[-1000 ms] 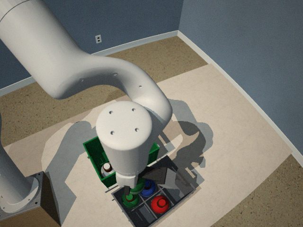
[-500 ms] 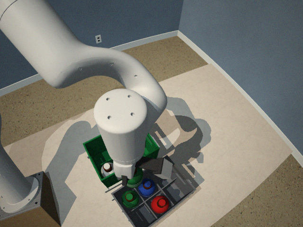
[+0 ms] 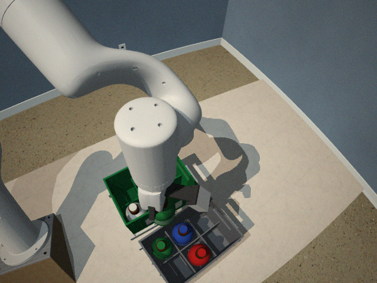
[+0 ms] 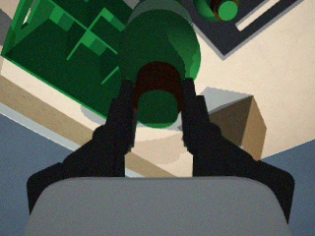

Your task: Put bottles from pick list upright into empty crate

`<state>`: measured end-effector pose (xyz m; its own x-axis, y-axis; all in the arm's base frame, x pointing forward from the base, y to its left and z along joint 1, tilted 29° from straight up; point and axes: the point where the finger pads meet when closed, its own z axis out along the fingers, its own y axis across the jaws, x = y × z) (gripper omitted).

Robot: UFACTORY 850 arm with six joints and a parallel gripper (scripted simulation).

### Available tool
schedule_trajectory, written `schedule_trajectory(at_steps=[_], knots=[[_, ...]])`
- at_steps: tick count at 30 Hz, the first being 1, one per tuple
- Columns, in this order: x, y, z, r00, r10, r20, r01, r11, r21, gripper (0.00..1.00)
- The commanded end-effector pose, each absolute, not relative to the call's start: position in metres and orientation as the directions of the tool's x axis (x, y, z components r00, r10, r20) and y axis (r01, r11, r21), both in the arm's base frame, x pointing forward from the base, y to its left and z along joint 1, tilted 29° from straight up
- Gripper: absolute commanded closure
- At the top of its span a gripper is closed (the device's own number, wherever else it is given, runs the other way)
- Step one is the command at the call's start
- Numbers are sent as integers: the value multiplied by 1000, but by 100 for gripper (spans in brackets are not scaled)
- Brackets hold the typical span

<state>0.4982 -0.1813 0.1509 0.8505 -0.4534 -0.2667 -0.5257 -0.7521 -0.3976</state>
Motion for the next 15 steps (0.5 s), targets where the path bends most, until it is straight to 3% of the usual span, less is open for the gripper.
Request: schedule_trajectory(at_steps=[1,15], knots=[[500,-175,156,851,-454,-264,-525,-752,-398,100],[503,-154,167,851,-454,-264,-525,-752,-398,100]])
